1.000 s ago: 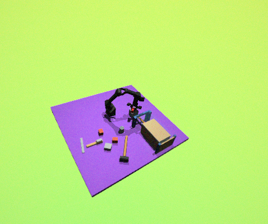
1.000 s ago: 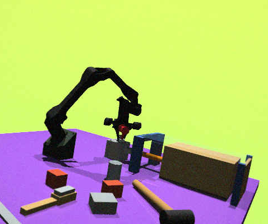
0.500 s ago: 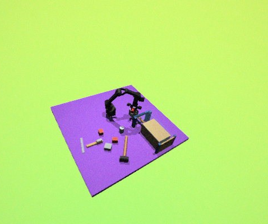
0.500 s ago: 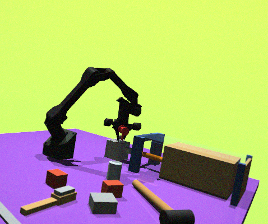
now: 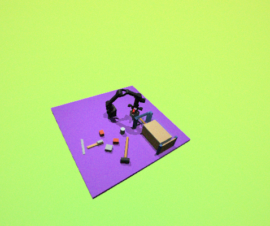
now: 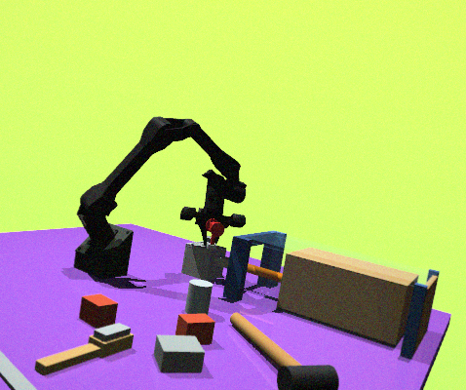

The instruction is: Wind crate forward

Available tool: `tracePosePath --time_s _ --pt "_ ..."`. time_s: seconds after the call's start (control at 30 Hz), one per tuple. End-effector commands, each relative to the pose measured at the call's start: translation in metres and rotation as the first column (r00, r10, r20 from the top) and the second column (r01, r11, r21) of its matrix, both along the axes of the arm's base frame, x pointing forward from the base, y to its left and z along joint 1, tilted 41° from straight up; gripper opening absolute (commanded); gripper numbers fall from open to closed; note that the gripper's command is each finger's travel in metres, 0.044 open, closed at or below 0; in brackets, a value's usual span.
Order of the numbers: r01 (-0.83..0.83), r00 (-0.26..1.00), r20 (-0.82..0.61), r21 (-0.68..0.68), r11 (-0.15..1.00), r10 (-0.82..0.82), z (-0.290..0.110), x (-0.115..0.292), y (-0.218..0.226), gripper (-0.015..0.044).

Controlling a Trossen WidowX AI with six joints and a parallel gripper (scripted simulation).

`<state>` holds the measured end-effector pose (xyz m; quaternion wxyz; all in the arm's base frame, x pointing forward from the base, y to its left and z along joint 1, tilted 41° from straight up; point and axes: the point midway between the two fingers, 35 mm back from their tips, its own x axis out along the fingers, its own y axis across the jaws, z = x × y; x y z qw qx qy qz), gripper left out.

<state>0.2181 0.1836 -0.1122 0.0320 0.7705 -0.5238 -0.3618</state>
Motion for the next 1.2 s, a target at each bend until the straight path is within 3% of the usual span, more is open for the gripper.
tracePosePath --time_s 0.0,0.4,1.17 --pt "-0.008 1.0 -0.001 -0.003 1.0 0.008 0.0 0.001 0.0 0.0" --pt "-0.003 1.0 -0.002 0.0 1.0 0.003 -0.001 0.0 -0.002 0.0" --pt "0.176 0.974 0.146 0.0 0.984 -0.174 0.002 -0.01 -0.007 0.0"
